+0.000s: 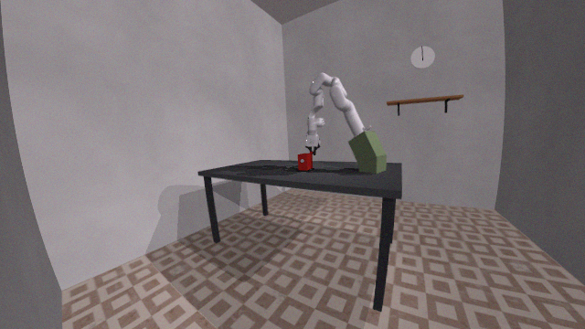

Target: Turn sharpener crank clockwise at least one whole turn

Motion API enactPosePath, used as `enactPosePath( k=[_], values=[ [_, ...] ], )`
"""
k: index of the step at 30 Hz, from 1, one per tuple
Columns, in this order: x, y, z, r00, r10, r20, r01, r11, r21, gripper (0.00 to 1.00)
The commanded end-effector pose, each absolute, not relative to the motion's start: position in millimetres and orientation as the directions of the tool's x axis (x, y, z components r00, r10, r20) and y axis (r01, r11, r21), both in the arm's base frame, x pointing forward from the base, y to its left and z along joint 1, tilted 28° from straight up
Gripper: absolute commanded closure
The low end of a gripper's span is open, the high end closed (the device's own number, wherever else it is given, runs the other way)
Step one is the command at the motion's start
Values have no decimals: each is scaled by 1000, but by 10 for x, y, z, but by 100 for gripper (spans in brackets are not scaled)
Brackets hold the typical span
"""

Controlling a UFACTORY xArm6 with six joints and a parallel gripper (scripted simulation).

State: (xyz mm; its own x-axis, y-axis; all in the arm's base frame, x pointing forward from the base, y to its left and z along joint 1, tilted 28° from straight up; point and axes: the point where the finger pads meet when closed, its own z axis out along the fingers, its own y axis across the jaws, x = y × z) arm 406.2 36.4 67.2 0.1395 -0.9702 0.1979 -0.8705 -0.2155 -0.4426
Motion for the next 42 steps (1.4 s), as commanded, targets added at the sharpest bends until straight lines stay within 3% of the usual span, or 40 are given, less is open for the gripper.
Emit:
enactPosePath(
  k=[1,29,30,42],
  values=[
    [4120,388,743,141,-970,198,-882,-214,-420,100],
    [4225,418,815,141,-970,198,-882,-214,-420,100],
    [4225,418,815,141,-970,198,-882,-214,-420,46],
    [4225,418,815,141,-970,198,-882,-214,-420,46]
  ],
)
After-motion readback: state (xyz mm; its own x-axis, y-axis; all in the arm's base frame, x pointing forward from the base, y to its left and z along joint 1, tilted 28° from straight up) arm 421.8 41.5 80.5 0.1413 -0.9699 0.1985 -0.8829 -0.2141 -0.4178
